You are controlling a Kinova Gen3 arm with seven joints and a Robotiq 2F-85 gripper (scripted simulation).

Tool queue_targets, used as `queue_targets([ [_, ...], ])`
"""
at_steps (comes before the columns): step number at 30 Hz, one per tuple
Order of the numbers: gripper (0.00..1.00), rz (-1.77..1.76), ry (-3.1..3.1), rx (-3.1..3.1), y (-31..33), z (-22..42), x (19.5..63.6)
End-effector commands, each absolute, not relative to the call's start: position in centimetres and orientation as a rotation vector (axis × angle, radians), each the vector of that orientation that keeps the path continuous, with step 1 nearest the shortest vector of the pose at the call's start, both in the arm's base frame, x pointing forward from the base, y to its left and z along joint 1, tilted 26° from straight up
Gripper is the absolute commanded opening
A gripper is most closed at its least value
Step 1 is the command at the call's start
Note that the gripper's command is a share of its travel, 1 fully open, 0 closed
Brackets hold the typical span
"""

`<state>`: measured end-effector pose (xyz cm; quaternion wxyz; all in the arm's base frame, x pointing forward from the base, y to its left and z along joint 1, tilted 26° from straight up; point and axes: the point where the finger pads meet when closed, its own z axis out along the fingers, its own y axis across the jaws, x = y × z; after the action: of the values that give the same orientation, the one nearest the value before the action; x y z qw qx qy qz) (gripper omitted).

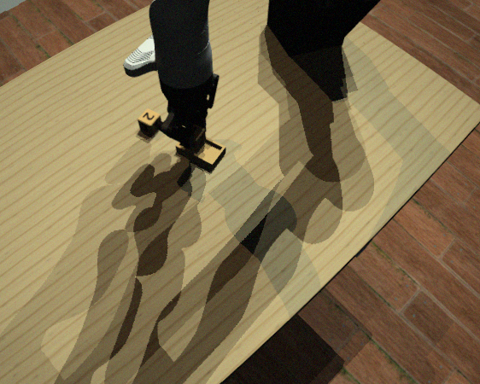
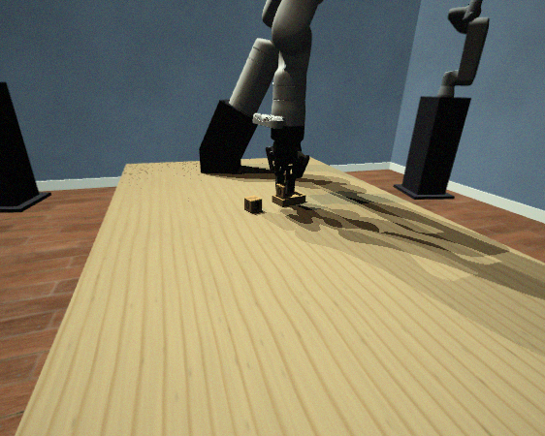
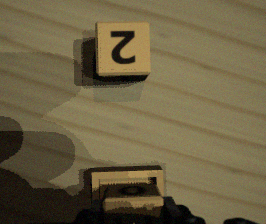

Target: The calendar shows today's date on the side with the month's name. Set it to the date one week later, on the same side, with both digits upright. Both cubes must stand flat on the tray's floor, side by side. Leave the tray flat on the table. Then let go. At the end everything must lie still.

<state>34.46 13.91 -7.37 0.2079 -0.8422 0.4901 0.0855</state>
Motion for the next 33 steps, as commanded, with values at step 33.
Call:
queue_targets([
  [33,0.26,0.227,1.369,-2.337,11.0,-1.5,34.4],
])
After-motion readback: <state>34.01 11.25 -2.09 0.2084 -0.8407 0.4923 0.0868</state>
